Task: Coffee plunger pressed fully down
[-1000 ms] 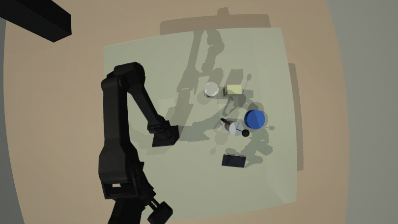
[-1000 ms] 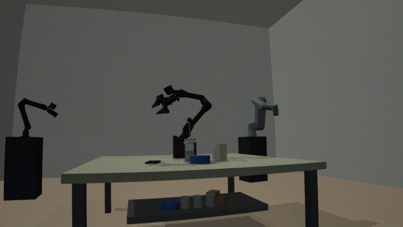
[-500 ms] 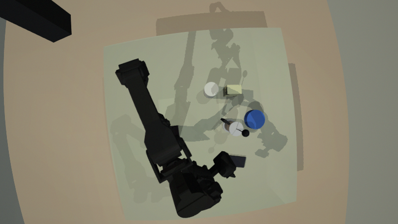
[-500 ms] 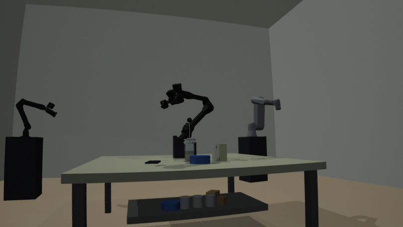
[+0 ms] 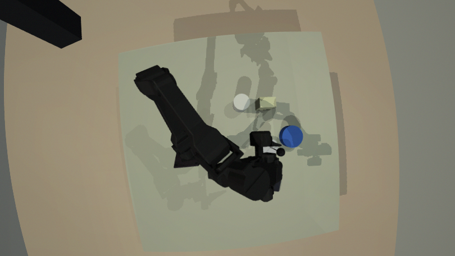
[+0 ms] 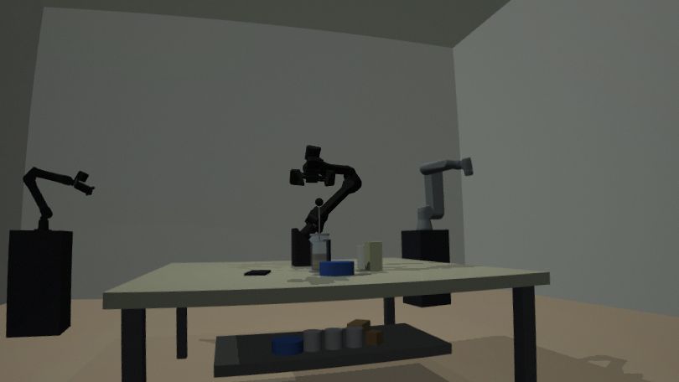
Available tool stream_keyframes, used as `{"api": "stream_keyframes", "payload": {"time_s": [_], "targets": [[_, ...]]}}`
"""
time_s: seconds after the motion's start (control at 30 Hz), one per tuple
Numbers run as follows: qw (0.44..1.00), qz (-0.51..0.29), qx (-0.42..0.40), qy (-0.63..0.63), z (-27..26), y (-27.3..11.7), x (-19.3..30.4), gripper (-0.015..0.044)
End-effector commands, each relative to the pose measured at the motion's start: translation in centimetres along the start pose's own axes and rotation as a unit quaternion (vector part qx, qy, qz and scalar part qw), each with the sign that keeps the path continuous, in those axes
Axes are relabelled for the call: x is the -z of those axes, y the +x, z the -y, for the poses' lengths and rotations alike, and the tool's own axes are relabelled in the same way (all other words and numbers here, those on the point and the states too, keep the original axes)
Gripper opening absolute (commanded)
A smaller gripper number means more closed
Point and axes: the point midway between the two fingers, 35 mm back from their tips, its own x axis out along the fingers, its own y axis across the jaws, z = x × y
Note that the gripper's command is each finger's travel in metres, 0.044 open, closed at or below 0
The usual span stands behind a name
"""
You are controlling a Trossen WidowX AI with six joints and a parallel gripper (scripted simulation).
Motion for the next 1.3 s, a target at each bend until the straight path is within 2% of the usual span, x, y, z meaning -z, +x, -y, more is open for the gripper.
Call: {"api": "stream_keyframes", "payload": {"time_s": [0.0,0.1,1.2,1.27], "targets": [[1.000,-0.006,-0.016,-0.002,-0.5,1.8,3.1,0.0440],[1.000,-0.005,-0.017,-0.003,-0.8,2.4,4.3,0.0440],[1.000,-0.004,-0.021,-0.005,-1.1,6.5,4.3,0.0440],[1.000,-0.004,-0.021,-0.005,-1.1,6.5,4.3,0.0387]]}}
